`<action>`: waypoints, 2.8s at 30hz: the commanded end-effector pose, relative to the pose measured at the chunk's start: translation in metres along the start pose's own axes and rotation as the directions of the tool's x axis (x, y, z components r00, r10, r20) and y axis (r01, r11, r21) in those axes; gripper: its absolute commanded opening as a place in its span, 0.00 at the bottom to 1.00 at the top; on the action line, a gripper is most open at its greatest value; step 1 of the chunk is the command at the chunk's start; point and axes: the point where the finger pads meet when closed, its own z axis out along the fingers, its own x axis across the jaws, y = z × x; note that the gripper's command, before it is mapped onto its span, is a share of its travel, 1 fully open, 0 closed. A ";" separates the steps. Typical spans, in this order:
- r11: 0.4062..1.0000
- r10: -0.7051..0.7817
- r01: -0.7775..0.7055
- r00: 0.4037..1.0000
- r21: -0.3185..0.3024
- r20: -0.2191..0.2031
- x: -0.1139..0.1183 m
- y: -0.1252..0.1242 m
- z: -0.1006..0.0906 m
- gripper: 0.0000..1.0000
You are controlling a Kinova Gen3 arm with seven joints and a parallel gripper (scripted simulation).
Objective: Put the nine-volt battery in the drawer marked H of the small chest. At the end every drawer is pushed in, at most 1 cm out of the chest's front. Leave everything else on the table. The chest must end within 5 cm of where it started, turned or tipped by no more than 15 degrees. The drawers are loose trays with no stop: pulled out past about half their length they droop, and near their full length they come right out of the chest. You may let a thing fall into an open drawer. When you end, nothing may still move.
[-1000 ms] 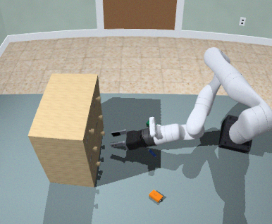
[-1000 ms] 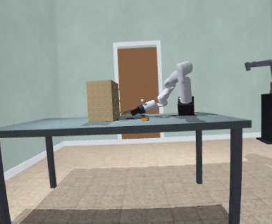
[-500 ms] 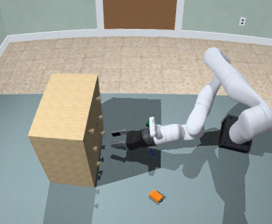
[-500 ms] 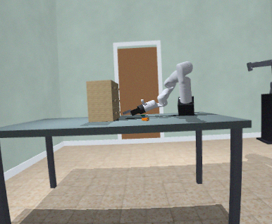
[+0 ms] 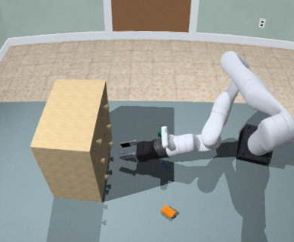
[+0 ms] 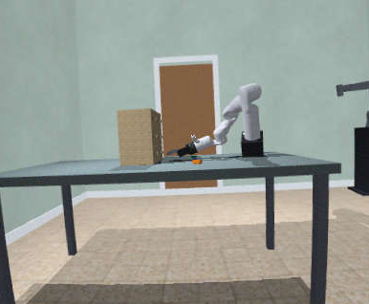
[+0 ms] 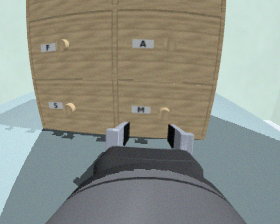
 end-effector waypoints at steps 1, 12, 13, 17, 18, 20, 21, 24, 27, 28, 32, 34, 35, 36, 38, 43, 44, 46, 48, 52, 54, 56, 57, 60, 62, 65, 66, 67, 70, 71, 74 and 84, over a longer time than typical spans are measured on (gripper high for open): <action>1.000 -0.001 0.001 1.000 0.002 0.000 0.000 -0.001 0.000 1.00; 1.000 -0.001 0.001 1.000 0.002 0.000 0.000 -0.001 0.000 1.00; 1.000 -0.001 0.001 1.000 0.002 0.000 0.000 -0.001 0.000 1.00; 1.000 -0.001 0.001 1.000 0.002 0.000 0.000 -0.001 0.000 1.00; 1.000 -0.001 0.001 1.000 0.002 0.000 0.000 -0.001 0.000 1.00; 1.000 -0.001 0.001 1.000 0.002 0.000 0.000 -0.001 0.000 1.00; 1.000 -0.001 0.001 1.000 0.002 0.000 0.000 -0.001 0.000 1.00; 1.000 -0.001 0.001 1.000 0.002 0.000 0.000 -0.002 0.000 1.00; 1.000 -0.001 0.001 1.000 0.002 0.000 0.000 -0.005 -0.002 1.00; 1.000 -0.001 0.001 1.000 0.002 0.000 0.000 -0.008 -0.003 1.00; 1.000 -0.001 0.001 1.000 0.002 0.000 0.000 -0.022 -0.008 1.00; 1.000 -0.001 0.001 1.000 0.002 0.000 0.000 -0.031 -0.011 1.00; 1.000 -0.001 0.001 1.000 0.002 0.000 0.000 -0.036 -0.013 1.00; 1.000 -0.001 0.001 1.000 0.002 0.000 0.000 -0.036 -0.013 1.00; 1.000 -0.001 0.001 1.000 0.002 0.000 0.000 -0.041 -0.015 1.00; 1.000 -0.001 0.001 1.000 0.002 0.000 0.000 -0.063 -0.023 1.00; 1.000 -0.001 0.001 1.000 0.002 0.000 0.000 -0.067 -0.024 1.00; 1.000 -0.001 0.001 1.000 0.002 0.000 0.000 -0.072 -0.026 1.00; 1.000 -0.001 0.001 1.000 0.002 0.000 0.000 -0.076 -0.027 1.00; 1.000 -0.001 0.001 1.000 0.002 0.000 0.000 -0.078 -0.028 1.00; 1.000 -0.001 0.001 1.000 0.002 0.000 0.000 -0.078 -0.028 1.00; 1.000 -0.001 0.001 1.000 0.002 0.000 0.000 -0.078 -0.028 1.00; 1.000 -0.001 0.001 1.000 0.002 0.000 0.000 -0.078 -0.028 1.00; 1.000 -0.001 0.001 1.000 0.001 0.000 0.000 -0.078 -0.028 1.00; 1.000 -0.001 0.001 1.000 -0.001 0.000 0.000 -0.078 -0.028 1.00; 1.000 -0.001 0.001 1.000 -0.006 0.000 0.000 -0.079 -0.029 1.00; 1.000 -0.001 0.001 1.000 -0.008 0.000 0.000 -0.079 -0.029 1.00; 1.000 -0.001 0.001 1.000 -0.011 0.001 0.000 -0.079 -0.029 1.00; 1.000 -0.001 0.001 1.000 -0.018 0.001 0.000 -0.080 -0.029 1.00; 1.000 -0.001 0.001 1.000 -0.018 0.001 0.000 -0.080 -0.029 1.00; 0.999 -0.001 0.001 1.000 -0.032 0.002 0.000 -0.081 -0.030 1.00; 0.993 -0.001 0.001 1.000 -0.115 0.001 0.000 -0.085 -0.038 1.00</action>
